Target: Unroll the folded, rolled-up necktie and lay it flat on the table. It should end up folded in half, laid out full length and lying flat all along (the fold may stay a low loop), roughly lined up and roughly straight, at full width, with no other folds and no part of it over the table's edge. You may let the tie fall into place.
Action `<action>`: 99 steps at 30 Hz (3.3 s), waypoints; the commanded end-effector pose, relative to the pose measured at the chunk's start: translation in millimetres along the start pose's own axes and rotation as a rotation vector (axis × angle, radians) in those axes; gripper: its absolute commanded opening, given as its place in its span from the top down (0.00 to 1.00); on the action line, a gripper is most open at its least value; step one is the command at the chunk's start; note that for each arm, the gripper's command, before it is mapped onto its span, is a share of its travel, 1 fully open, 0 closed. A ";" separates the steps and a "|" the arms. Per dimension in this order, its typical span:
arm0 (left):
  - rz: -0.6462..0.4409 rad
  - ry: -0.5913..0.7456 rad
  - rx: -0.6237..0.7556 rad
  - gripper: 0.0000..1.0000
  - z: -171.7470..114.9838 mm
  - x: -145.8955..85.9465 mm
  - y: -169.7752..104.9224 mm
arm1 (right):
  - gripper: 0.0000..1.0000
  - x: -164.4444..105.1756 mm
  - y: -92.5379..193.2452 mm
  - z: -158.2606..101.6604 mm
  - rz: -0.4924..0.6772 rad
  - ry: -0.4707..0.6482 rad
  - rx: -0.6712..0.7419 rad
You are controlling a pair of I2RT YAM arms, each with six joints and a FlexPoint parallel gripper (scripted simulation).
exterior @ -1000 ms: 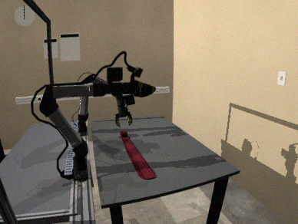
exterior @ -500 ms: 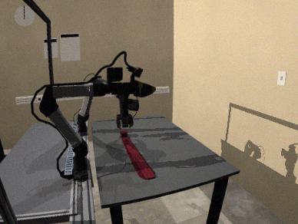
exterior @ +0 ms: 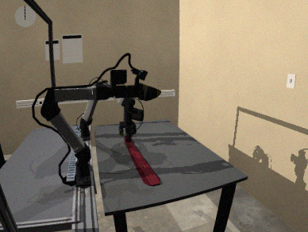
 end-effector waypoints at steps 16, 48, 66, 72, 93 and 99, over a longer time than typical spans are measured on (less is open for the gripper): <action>0.012 0.011 -0.018 0.43 7.6 33.6 6.4 | 0.00 0.0 0.0 0.0 0.000 0.000 0.000; 0.053 -0.505 -0.014 0.57 -57.5 45.0 0.6 | 0.00 0.0 0.0 0.0 0.000 0.000 0.000; 0.104 -1.163 -0.008 0.57 -120.8 91.6 -4.7 | 0.00 0.0 0.0 0.0 0.000 0.000 0.000; 0.114 -1.302 -0.007 0.57 -129.7 104.5 -5.4 | 0.00 0.0 0.0 0.0 0.000 0.000 0.000; 0.116 -1.332 -0.007 0.35 -131.7 106.1 -5.5 | 0.00 0.0 0.0 0.0 0.000 0.000 0.000; 0.116 -1.332 -0.007 0.35 -135.0 94.5 -6.0 | 0.00 0.0 0.0 0.0 0.000 0.000 0.000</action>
Point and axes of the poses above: on each arm, the point where the finger pads meet when closed, its own x axis out along the fingers, its own y axis across the jaws, z = x × y, the point moved 10 cm from there along -x, back along the fingers, and after that the axes turned 4 degrees about x, right-handed, at the moved point
